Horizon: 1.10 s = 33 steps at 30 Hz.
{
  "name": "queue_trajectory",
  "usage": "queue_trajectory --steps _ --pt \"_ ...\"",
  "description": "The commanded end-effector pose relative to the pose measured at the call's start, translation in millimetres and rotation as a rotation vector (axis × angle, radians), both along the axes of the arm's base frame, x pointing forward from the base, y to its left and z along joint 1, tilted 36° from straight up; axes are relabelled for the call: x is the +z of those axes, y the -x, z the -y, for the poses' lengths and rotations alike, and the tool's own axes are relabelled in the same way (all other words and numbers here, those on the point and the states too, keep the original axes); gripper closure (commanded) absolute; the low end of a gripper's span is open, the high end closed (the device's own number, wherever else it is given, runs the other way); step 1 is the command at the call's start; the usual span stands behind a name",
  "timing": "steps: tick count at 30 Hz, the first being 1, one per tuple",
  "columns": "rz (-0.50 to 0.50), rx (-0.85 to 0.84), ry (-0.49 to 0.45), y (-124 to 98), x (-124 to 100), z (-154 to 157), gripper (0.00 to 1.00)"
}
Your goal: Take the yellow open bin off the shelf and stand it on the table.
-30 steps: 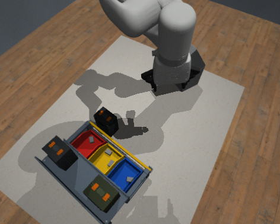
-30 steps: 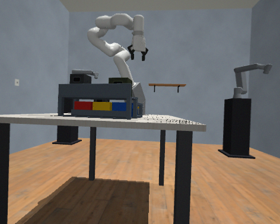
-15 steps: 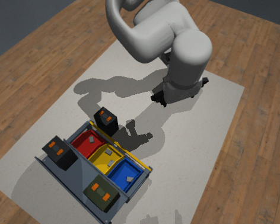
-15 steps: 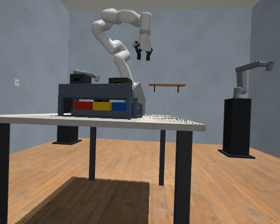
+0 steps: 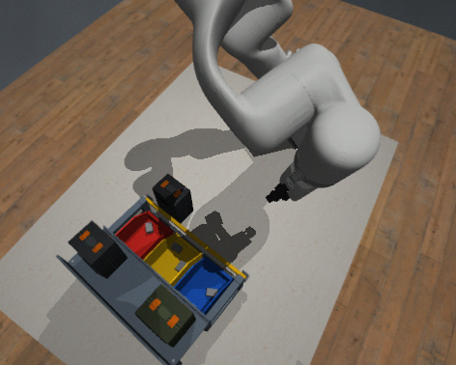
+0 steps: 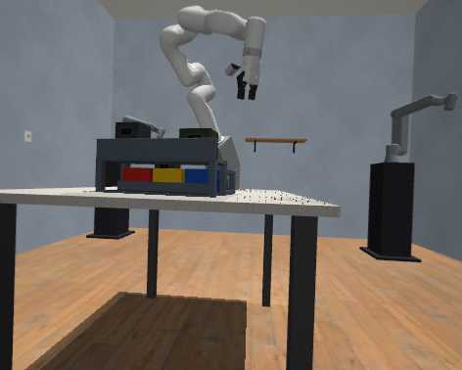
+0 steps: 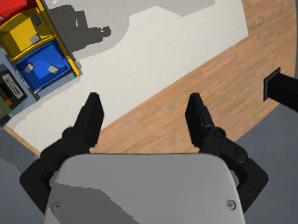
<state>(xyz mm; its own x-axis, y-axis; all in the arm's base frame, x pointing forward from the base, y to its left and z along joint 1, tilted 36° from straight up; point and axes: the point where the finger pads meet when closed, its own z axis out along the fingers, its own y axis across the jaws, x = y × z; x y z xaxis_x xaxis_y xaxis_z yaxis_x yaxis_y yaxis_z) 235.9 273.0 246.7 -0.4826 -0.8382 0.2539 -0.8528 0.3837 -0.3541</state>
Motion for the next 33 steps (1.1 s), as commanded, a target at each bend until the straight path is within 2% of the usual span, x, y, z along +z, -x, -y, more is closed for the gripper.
queue_trajectory --steps 1,4,9,21,26,33 --pt "-0.001 0.002 -0.001 0 2 -1 0.0" --pt "-0.001 0.002 -0.001 0 2 -1 0.0" --pt "-0.156 0.17 0.12 -27 -5 -49 0.0" --pt "-0.156 0.17 0.12 -27 -5 -49 0.0" --pt "-0.278 0.302 0.216 -45 -9 -81 0.0" --pt "-0.278 0.302 0.216 -45 -9 -81 0.0"
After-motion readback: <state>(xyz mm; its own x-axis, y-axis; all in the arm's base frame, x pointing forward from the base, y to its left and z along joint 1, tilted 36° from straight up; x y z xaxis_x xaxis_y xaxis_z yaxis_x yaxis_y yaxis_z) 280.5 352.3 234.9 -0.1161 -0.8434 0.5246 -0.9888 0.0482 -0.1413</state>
